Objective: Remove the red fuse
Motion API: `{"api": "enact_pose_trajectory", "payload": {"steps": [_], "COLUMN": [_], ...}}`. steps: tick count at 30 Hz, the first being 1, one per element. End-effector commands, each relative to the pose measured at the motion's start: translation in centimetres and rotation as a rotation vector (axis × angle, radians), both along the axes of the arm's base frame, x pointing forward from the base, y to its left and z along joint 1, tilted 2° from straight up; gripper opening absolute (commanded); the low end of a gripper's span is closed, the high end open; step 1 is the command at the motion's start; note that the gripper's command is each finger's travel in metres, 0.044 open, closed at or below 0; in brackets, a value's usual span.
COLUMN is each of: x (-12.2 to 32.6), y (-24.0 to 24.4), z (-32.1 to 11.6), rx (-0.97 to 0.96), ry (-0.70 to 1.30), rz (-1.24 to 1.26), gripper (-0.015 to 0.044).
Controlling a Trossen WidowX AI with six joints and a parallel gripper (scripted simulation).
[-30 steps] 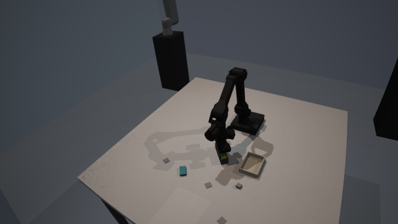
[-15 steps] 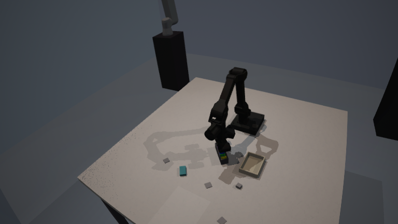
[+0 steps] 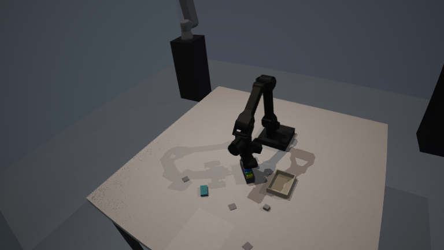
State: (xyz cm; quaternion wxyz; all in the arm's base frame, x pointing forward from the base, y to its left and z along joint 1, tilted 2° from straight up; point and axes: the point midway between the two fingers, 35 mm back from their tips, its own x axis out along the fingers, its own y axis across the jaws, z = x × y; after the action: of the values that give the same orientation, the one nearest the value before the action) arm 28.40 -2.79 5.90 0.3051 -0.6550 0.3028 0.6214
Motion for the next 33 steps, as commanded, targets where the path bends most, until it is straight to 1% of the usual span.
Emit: {"api": "enact_pose_trajectory", "payload": {"steps": [1,33], "x": [0.1,0.0], "y": [0.0,0.0], "z": [0.4,2.0], "rx": [-0.001,-0.003], "ry": [-0.007,-0.007], "rz": [0.001,0.002], "gripper": [0.0000,0.0000]}}
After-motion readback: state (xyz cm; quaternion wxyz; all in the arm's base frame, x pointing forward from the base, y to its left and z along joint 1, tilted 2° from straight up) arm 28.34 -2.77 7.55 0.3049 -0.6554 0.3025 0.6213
